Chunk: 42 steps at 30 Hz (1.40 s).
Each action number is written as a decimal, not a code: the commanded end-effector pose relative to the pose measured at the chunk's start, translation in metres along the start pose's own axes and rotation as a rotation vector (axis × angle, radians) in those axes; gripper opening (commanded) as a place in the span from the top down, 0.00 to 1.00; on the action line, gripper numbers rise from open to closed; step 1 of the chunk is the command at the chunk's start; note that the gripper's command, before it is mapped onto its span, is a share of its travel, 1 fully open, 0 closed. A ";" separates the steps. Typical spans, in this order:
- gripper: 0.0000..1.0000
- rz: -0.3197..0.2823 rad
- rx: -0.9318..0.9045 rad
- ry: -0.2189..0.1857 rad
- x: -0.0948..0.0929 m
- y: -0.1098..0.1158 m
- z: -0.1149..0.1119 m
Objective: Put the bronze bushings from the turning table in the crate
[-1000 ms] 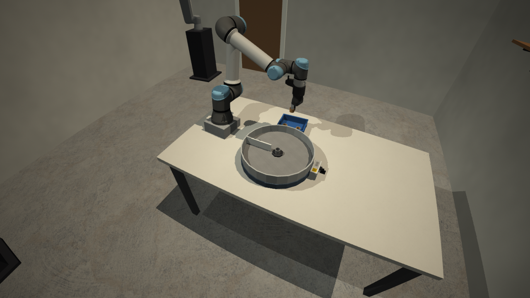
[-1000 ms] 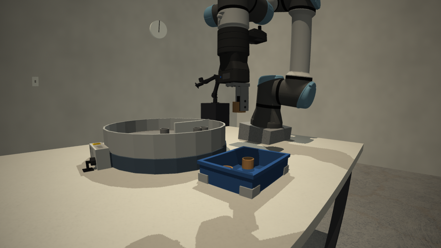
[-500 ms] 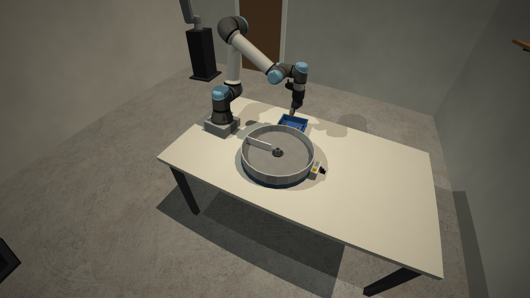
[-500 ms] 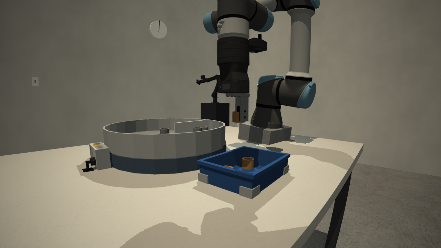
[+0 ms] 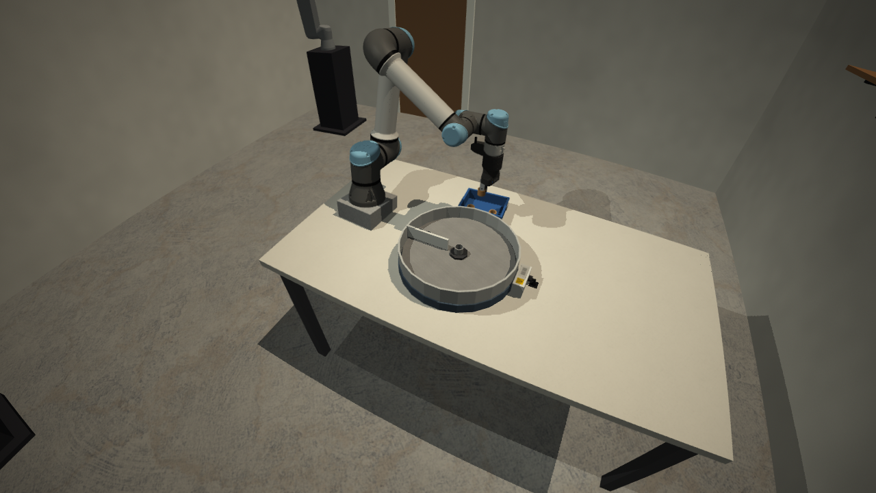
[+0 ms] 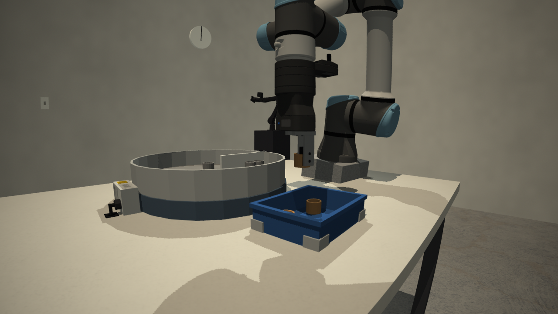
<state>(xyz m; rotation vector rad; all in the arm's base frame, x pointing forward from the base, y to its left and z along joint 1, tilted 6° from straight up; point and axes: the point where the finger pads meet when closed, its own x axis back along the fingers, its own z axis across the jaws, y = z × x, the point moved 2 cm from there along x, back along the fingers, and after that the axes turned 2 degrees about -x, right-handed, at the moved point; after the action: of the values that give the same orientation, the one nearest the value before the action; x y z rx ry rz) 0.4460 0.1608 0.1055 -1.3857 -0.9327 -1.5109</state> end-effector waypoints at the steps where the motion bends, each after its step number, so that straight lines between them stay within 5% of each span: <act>1: 1.00 -0.003 0.000 0.001 0.000 0.001 0.000; 9: 1.00 -0.003 -0.001 0.001 -0.024 0.001 0.000; 21: 1.00 -0.003 -0.001 0.001 -0.024 0.001 0.000; 26: 1.00 -0.002 -0.002 0.001 -0.047 0.001 0.001; 42: 1.00 -0.002 -0.002 0.001 -0.054 0.001 0.000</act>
<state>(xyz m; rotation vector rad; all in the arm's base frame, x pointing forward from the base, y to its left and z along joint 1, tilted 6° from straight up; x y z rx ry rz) 0.4480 0.1660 0.0561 -1.3862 -0.9327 -1.5135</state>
